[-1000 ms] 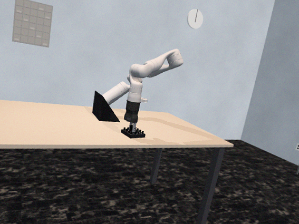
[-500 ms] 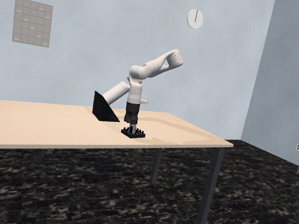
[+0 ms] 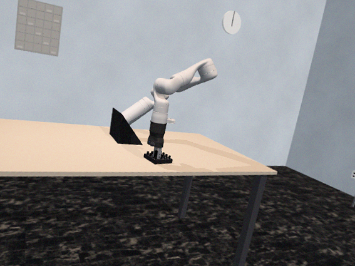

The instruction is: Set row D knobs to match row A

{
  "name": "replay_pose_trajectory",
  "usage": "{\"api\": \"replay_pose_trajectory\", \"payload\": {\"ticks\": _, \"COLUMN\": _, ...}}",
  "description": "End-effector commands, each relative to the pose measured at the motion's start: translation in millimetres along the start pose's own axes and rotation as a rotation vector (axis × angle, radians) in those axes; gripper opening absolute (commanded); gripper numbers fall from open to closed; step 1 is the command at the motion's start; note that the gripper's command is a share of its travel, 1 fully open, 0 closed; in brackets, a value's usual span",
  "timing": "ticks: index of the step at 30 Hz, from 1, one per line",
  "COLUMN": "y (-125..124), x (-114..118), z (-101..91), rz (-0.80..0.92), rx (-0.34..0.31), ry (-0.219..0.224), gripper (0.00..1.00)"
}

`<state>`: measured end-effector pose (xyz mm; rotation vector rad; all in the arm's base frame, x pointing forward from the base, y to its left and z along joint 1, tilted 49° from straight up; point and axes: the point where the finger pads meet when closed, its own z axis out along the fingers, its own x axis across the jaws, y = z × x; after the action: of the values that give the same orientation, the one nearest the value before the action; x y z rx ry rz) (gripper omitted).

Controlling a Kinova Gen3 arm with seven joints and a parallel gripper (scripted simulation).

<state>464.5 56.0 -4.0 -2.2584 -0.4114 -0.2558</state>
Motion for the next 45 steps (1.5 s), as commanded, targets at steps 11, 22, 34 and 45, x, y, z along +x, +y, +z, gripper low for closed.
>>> {"api": "replay_pose_trajectory", "payload": {"ticks": 11, "y": 1.9, "x": 0.6, "z": 1.1, "rz": -0.004, "rx": -0.005, "ry": 0.005, "gripper": 0.46}}
{"api": "replay_pose_trajectory", "payload": {"ticks": 22, "y": 1.9, "x": 0.6, "z": 1.1, "rz": -0.004, "rx": -0.005, "ry": 0.005, "gripper": 0.3}}
{"api": "replay_pose_trajectory", "payload": {"ticks": 34, "y": 1.9, "x": 0.6, "z": 1.1, "rz": -0.004, "rx": -0.005, "ry": 0.005, "gripper": 0.3}}
{"api": "replay_pose_trajectory", "payload": {"ticks": 45, "y": 1.9, "x": 0.6, "z": 1.1, "rz": -0.004, "rx": -0.005, "ry": 0.005, "gripper": 0.3}}
